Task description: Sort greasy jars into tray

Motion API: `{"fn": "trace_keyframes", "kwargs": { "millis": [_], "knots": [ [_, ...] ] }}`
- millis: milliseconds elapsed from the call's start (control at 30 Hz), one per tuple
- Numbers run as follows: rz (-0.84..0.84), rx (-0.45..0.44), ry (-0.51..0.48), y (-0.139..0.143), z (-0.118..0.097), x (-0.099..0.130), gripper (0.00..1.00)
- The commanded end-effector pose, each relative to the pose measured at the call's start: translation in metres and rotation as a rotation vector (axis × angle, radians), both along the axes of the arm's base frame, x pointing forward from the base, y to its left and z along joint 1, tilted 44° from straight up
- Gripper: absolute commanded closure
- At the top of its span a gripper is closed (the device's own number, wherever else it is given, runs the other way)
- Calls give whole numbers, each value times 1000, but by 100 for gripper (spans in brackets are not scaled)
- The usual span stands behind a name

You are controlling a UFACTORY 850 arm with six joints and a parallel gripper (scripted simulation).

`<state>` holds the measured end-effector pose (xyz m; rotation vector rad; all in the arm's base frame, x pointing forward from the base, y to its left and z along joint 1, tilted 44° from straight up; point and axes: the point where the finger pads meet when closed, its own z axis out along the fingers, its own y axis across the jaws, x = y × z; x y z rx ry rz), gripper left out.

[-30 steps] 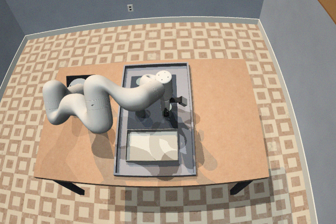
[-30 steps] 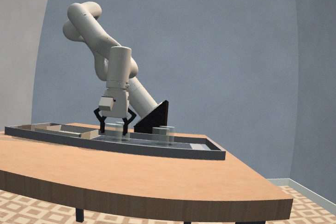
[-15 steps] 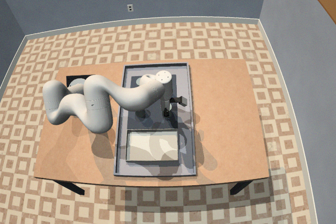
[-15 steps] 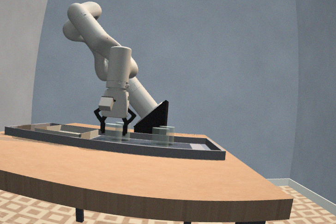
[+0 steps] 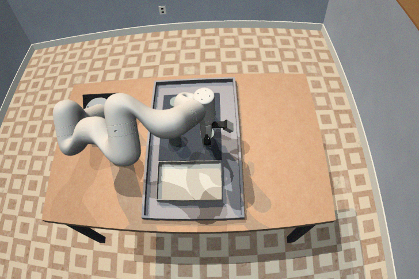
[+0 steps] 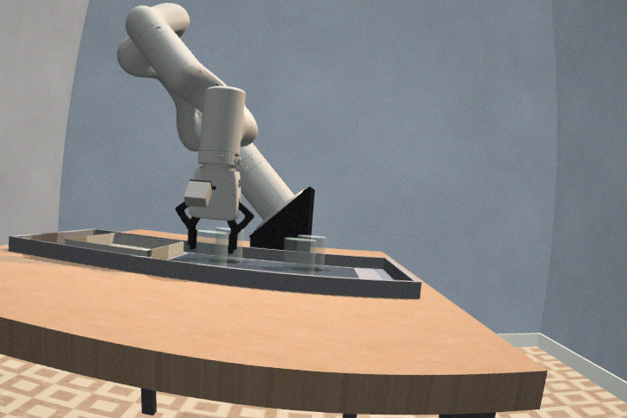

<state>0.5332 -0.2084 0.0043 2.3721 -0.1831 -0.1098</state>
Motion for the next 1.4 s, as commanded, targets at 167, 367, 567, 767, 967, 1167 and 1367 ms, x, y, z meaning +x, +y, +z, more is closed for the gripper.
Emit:
{"fn": "trace_keyframes", "kwargs": {
  "millis": [167,367,567,767,967,1167,1367],
  "knots": [
    [1,0,-1,0,1,1,18],
    [1,0,-1,0,1,1,18],
    [1,0,-1,0,1,1,18],
    [1,0,-1,0,1,1,21],
    [1,0,-1,0,1,1,21],
    [1,0,-1,0,1,1,21],
    [1,0,-1,0,1,1,24]
  ]
}}
